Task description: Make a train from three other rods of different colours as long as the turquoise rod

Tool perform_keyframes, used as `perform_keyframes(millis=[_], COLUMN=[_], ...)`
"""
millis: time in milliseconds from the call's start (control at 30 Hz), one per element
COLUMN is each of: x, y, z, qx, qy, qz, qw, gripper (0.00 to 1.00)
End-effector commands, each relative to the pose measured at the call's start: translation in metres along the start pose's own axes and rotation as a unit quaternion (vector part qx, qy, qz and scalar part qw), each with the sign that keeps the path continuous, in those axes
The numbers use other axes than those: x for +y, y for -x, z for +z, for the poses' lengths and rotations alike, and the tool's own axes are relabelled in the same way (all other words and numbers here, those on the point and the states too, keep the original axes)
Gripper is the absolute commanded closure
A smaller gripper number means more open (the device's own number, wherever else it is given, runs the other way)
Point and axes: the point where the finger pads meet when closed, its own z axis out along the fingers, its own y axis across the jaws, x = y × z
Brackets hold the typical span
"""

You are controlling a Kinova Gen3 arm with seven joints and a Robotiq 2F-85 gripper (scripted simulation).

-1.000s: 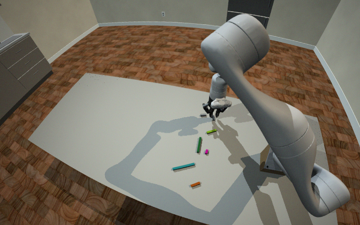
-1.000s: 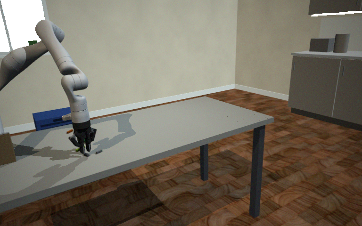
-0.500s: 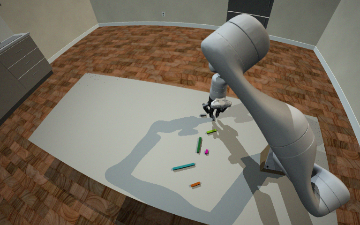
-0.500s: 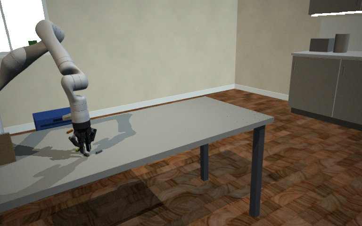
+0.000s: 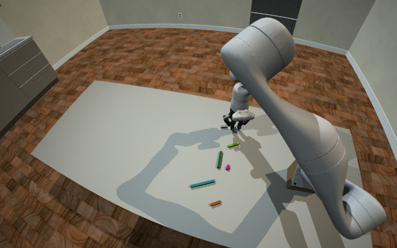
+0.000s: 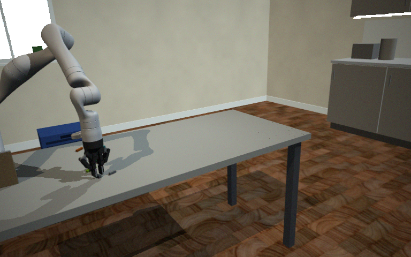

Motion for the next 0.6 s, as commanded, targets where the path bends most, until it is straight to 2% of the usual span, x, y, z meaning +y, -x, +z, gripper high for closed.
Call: perform_keyframes(millis=[0,567], x=[-0.0007,-0.0007], y=[-0.0002,-0.0002], z=[0.0029,0.0064], qx=[0.001,0.001], qy=[0.0,0.0], qz=[0.0,0.0], qw=[1.0,1.0], gripper=[0.76,0.76])
